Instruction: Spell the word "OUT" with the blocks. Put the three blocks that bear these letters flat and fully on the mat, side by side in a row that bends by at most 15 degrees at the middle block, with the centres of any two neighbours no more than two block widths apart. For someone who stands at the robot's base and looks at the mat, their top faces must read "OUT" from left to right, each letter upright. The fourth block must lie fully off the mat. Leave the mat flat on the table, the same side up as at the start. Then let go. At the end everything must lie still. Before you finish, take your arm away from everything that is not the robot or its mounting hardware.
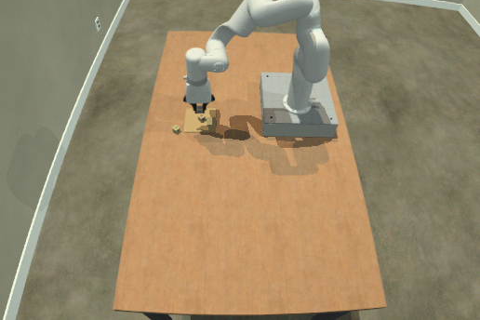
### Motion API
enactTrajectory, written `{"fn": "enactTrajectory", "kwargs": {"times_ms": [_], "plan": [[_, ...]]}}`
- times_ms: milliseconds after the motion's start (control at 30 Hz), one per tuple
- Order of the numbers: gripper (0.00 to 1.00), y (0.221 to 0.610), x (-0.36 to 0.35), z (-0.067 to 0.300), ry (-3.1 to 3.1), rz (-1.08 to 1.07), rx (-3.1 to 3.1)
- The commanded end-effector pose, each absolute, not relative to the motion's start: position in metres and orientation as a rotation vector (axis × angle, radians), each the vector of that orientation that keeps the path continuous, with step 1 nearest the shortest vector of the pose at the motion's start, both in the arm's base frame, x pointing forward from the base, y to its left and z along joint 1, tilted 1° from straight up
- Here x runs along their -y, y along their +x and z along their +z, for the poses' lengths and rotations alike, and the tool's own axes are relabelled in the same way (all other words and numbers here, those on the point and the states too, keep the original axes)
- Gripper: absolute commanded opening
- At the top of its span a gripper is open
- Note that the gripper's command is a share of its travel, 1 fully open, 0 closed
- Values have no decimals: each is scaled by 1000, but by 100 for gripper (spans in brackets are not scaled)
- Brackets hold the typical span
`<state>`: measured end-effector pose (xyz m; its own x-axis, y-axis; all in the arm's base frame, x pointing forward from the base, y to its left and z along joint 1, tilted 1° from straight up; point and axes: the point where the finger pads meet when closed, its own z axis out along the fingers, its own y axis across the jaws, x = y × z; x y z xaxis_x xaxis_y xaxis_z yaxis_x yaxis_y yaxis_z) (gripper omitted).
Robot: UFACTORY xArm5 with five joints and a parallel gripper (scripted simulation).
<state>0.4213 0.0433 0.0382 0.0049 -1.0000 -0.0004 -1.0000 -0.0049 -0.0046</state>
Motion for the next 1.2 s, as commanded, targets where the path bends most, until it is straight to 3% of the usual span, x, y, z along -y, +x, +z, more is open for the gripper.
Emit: {"fn": "enactTrajectory", "kwargs": {"times_ms": [0, 233, 667, 1167], "plan": [[21, 423, -44, 36, -2223, -8, -2211], [21, 423, -44, 22, -2224, -7, -2211], [21, 424, -44, -37, -2224, -7, -2211], [21, 425, -44, -56, -2224, -7, -2211]]}}
